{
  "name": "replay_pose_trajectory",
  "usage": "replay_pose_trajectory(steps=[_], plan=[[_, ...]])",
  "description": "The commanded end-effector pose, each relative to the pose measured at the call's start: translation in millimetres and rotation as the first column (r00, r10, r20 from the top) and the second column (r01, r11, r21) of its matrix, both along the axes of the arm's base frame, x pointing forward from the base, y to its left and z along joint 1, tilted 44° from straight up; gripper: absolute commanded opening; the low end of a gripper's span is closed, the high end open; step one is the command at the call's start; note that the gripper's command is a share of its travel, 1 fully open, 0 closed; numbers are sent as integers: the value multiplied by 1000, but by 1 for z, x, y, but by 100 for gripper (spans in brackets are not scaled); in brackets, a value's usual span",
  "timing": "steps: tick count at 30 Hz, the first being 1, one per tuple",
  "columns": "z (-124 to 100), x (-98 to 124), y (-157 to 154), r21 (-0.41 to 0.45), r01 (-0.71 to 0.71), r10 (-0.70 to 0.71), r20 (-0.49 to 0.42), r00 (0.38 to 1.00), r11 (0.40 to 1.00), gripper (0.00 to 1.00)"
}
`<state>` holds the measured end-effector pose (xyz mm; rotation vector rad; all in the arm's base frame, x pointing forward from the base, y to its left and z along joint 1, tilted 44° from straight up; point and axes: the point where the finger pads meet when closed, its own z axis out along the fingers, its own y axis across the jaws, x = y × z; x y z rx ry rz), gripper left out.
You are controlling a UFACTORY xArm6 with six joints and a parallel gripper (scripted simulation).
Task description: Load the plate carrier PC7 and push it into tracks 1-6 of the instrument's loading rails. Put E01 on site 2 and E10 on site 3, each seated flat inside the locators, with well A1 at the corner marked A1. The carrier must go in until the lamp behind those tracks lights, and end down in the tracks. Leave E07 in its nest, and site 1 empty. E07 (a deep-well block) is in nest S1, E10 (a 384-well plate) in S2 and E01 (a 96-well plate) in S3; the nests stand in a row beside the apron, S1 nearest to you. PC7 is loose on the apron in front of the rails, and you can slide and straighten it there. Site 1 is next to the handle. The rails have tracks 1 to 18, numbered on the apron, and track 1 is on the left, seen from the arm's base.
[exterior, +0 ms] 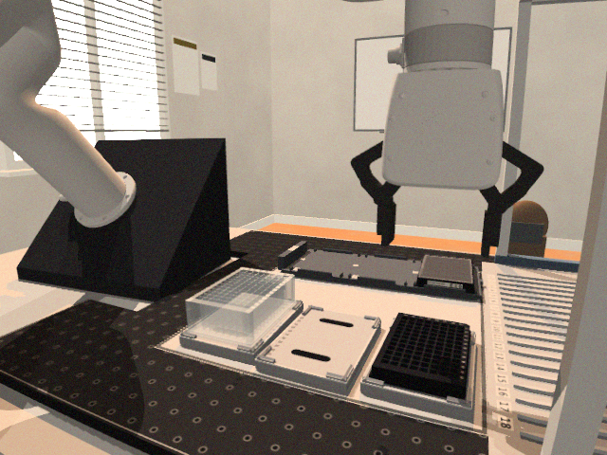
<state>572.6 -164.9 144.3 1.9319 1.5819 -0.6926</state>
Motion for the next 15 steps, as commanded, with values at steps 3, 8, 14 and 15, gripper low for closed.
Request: replay_pose_trajectory(steps=[3, 8, 14, 15], plan=[[-5, 1, -6, 0, -2, 2, 3, 1000, 1000, 100], [-9, 0, -9, 0, -2, 2, 3, 1000, 1000, 100], [-16, 0, -16, 0, -2, 2, 3, 1000, 1000, 100], [-17, 0, -17, 0, -2, 2, 3, 1000, 1000, 100]])
